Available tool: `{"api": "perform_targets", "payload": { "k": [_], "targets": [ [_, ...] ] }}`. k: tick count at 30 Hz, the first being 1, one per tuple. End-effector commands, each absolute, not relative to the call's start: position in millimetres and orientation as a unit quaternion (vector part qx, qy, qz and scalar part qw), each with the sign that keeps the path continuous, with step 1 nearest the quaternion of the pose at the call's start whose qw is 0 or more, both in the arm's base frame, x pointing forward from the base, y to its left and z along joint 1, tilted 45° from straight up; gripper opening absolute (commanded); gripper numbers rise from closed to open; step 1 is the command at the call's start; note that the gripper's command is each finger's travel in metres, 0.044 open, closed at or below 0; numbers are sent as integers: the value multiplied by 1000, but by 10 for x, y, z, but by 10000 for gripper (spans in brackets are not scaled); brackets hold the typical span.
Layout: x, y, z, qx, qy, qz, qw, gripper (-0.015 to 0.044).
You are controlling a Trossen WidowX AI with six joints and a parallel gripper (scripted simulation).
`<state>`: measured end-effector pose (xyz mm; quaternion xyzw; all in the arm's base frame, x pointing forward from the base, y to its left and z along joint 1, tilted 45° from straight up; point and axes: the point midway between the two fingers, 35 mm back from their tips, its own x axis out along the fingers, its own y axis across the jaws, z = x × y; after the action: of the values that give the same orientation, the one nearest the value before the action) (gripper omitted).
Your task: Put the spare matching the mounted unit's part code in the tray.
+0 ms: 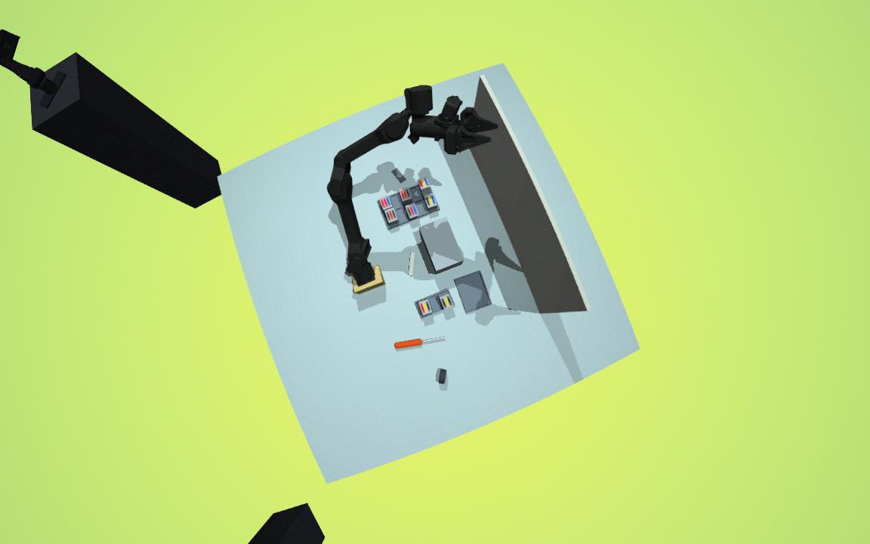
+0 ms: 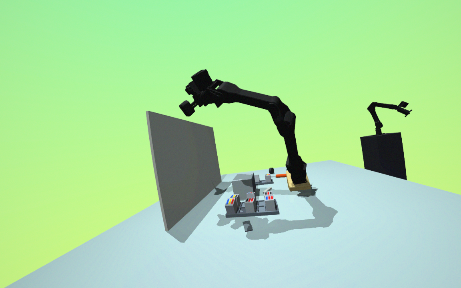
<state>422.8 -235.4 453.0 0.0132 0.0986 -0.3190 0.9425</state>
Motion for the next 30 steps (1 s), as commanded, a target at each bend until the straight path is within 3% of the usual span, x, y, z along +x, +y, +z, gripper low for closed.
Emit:
{"api": "perform_targets", "payload": {
  "k": [1,9,18,24,30],
  "targets": [
    [4438,-2321,3792,4,221,-257,941,440],
    [4469,-2068,2553,24,417,-109,902,440],
    [4044,-1478,1382,138,591,106,788,440],
    [3683,-1037,1019,270,639,233,682,440],
    [3648,-991,999,287,641,246,668,440]
  ]
}}
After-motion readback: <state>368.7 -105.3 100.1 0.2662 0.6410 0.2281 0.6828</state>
